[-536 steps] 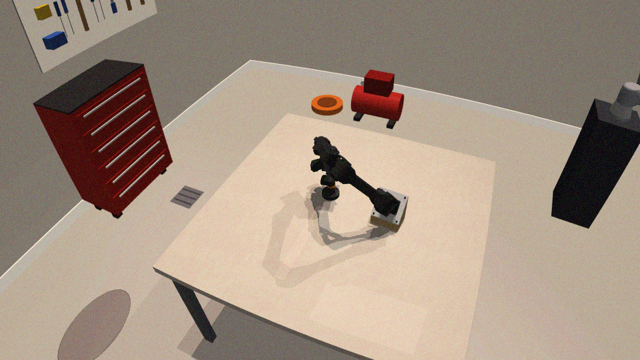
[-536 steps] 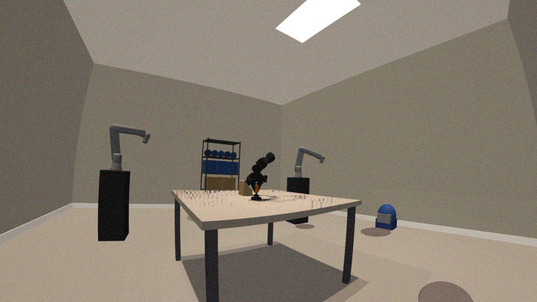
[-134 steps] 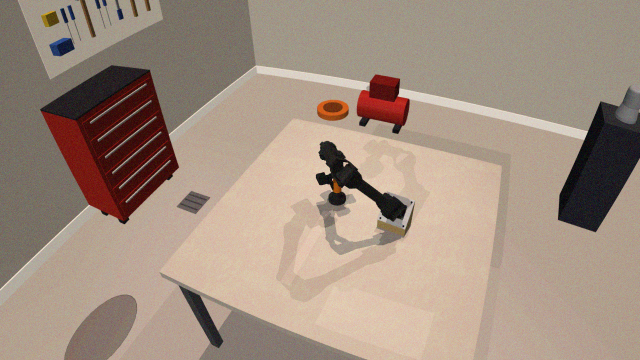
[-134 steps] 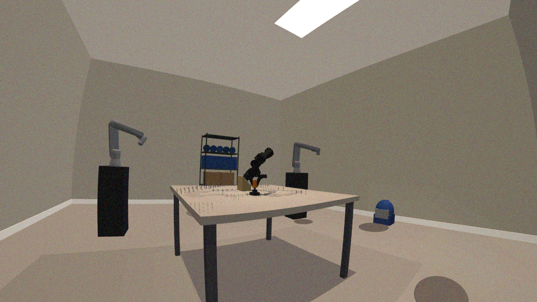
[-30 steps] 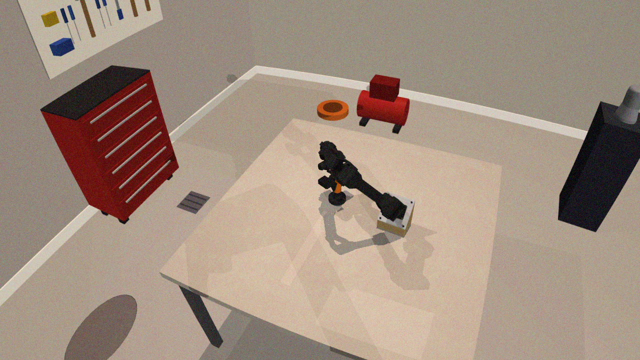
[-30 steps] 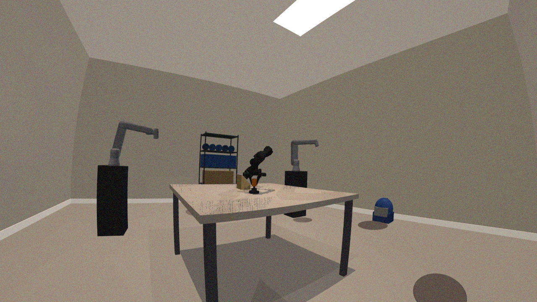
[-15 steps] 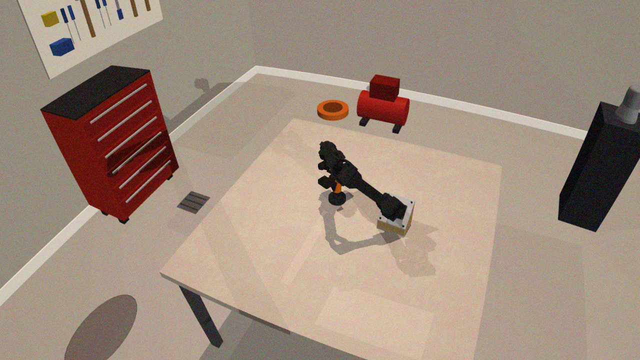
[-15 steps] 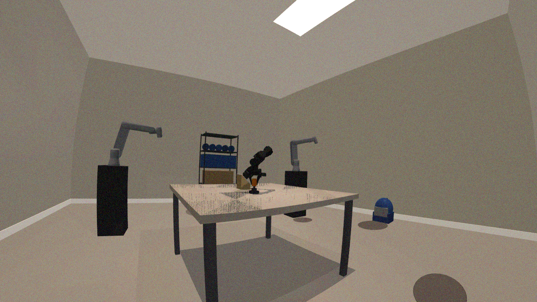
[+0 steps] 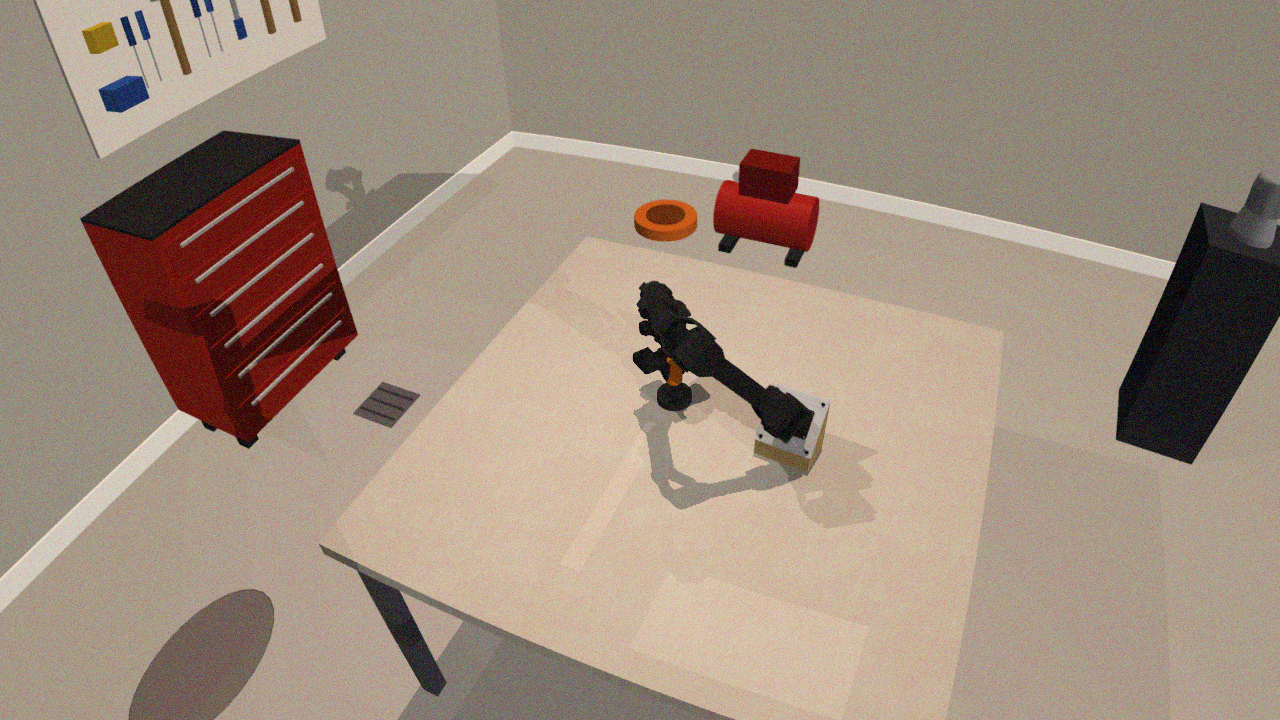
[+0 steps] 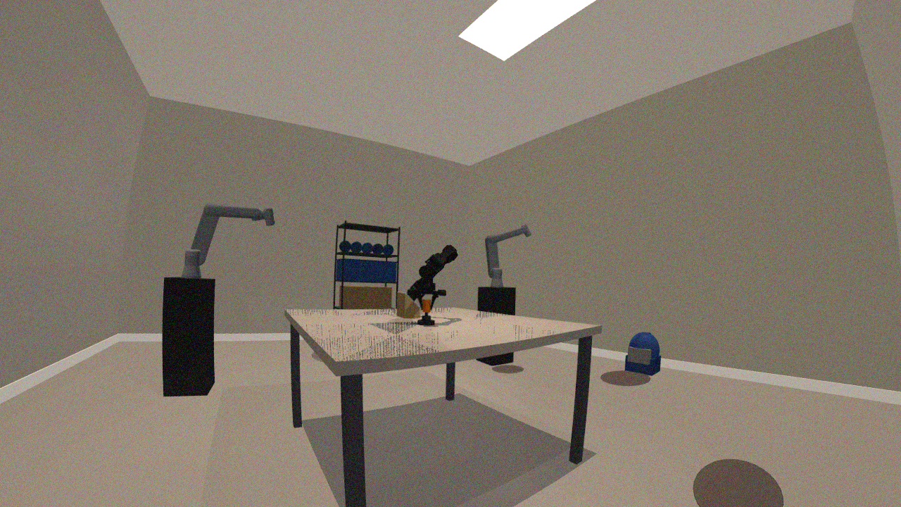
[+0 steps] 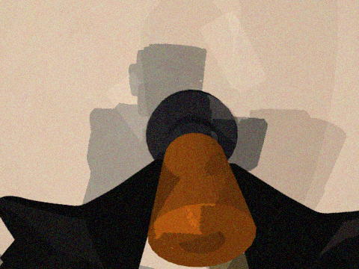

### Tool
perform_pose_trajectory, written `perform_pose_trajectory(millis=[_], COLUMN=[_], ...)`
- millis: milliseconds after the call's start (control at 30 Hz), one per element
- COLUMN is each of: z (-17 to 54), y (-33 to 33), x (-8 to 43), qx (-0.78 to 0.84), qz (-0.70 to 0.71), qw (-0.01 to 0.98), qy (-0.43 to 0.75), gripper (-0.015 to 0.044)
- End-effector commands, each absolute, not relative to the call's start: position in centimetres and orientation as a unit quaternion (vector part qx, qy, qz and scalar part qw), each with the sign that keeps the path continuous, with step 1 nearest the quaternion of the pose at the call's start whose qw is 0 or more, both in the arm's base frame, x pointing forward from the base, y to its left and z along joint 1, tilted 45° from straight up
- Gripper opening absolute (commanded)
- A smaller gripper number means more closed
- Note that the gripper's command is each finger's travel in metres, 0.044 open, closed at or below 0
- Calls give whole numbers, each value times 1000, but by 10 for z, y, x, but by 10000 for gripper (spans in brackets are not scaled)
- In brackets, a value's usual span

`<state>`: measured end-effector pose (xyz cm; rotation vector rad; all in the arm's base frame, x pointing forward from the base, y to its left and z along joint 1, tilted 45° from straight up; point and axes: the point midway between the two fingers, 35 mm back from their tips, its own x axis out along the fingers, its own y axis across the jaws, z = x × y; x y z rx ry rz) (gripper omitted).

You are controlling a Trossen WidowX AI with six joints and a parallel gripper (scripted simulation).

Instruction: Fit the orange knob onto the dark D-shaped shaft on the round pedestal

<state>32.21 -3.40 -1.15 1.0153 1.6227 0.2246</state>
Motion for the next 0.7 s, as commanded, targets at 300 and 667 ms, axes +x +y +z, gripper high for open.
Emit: perform_pose_trajectory(millis=[300,667], z=[-13,-13], y=[-32,-32], x=[321,322], qx=[435,435], qz=[91,91], qw=[568,568], qy=[693,693], gripper=[0,0])
